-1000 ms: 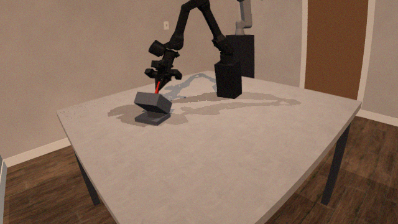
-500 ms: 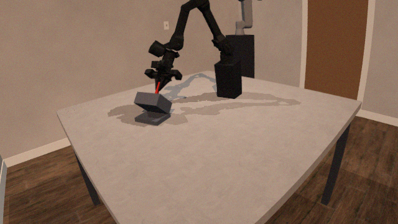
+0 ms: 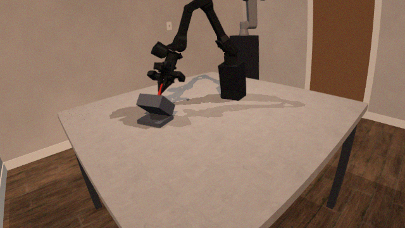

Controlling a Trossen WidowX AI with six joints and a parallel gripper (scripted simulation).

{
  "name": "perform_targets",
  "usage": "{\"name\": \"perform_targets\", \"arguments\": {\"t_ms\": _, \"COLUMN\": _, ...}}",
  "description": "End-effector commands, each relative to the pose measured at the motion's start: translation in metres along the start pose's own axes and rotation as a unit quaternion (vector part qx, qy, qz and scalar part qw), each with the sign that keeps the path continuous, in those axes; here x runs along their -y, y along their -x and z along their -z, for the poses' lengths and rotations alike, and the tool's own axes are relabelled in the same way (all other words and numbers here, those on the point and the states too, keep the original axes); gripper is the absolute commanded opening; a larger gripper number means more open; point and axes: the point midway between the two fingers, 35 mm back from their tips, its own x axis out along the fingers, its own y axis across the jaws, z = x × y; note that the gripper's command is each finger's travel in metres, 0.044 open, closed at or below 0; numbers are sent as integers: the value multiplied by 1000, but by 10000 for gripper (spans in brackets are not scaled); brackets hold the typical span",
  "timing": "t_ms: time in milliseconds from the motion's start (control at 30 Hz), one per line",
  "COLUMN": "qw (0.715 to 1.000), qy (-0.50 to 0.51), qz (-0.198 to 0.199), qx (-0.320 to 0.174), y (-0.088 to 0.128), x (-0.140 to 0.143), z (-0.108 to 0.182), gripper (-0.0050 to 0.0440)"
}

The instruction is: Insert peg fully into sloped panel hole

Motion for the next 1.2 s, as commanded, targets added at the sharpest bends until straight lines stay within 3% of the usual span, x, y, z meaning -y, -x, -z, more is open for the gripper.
{"name": "perform_targets", "arguments": {"t_ms": 0, "qw": 1000, "qy": 4, "qz": 8, "qx": 9, "y": 3, "x": 4, "z": -9, "gripper": 0}}
{"name": "perform_targets", "arguments": {"t_ms": 1167, "qw": 1000, "qy": 4, "qz": 8, "qx": 9, "y": -1, "x": 4, "z": -9, "gripper": 0}}
